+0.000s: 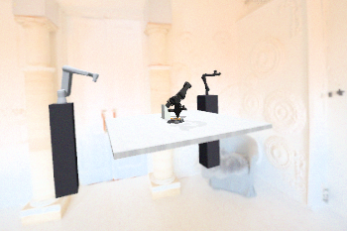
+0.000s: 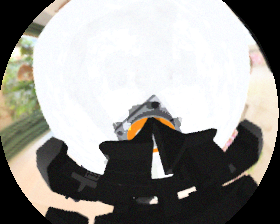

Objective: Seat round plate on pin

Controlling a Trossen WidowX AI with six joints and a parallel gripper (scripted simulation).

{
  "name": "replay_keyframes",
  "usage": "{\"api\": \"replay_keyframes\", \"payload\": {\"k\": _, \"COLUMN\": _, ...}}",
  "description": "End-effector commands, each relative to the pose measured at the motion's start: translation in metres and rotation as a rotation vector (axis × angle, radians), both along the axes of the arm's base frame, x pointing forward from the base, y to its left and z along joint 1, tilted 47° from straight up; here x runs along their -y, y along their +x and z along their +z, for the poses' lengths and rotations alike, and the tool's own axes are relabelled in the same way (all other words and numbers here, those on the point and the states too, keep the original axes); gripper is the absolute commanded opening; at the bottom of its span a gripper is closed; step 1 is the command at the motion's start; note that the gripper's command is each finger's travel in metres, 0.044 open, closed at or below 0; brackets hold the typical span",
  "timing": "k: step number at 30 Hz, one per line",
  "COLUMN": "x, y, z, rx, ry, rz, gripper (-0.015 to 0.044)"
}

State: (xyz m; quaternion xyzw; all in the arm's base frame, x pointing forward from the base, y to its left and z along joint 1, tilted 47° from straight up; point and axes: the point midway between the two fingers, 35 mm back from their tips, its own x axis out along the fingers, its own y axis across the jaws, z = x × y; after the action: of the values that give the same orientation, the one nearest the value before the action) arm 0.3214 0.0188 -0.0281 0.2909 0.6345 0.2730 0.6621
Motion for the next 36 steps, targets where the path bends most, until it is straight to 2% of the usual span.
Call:
{"api": "replay_keyframes", "payload": {"k": 1, "x": 0.005, "y": -0.001, "z": -0.005, "rx": -0.005, "ry": -0.005, "rz": 0.0, "gripper": 0.0}}
{"api": "replay_keyframes", "payload": {"k": 28, "x": 0.023, "y": -0.013, "z": -0.027, "rx": -0.005, "ry": -0.007, "rz": 0.0, "gripper": 0.0}}
{"api": "replay_keyframes", "payload": {"k": 36, "x": 0.049, "y": -0.015, "z": -0.001, "rx": -0.006, "ry": -0.009, "rz": 0.0, "gripper": 0.0}}
